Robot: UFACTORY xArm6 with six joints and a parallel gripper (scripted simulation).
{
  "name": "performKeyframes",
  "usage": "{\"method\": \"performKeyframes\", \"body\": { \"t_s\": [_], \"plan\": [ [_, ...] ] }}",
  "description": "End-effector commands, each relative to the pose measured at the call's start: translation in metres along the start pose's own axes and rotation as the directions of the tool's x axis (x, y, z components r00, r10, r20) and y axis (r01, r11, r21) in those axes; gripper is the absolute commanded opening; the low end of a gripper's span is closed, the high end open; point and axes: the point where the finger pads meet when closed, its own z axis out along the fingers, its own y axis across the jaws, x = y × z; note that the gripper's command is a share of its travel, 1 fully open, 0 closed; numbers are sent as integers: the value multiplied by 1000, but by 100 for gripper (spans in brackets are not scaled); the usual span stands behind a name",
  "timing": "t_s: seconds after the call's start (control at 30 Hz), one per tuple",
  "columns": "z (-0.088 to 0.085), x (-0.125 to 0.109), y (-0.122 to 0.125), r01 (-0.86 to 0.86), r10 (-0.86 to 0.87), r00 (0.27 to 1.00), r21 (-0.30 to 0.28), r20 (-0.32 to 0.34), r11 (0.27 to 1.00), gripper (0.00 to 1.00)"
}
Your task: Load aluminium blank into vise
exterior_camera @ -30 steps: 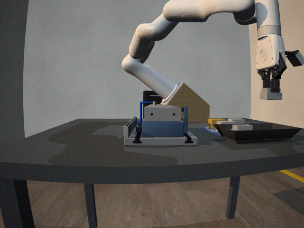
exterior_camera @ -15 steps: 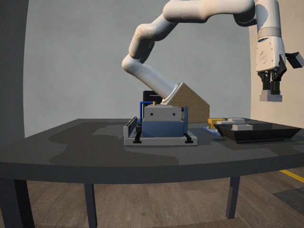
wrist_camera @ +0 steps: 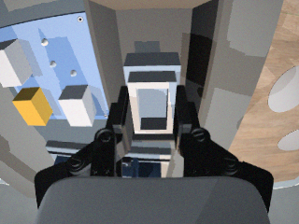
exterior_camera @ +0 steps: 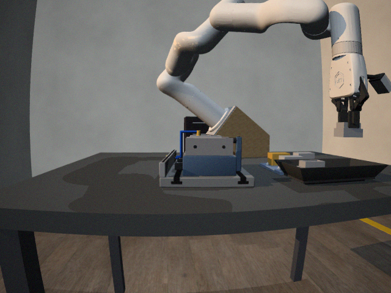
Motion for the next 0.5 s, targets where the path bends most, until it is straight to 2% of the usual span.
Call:
{"method": "performKeyframes", "body": {
  "t_s": [0.0, 0.47],
  "plan": [
    [6, 0, 1, -1, 1, 1000, -4, -3, 1000, 0],
    [30, 1, 2, -1, 1, 1000, -4, -3, 1000, 0]
  ]
}}
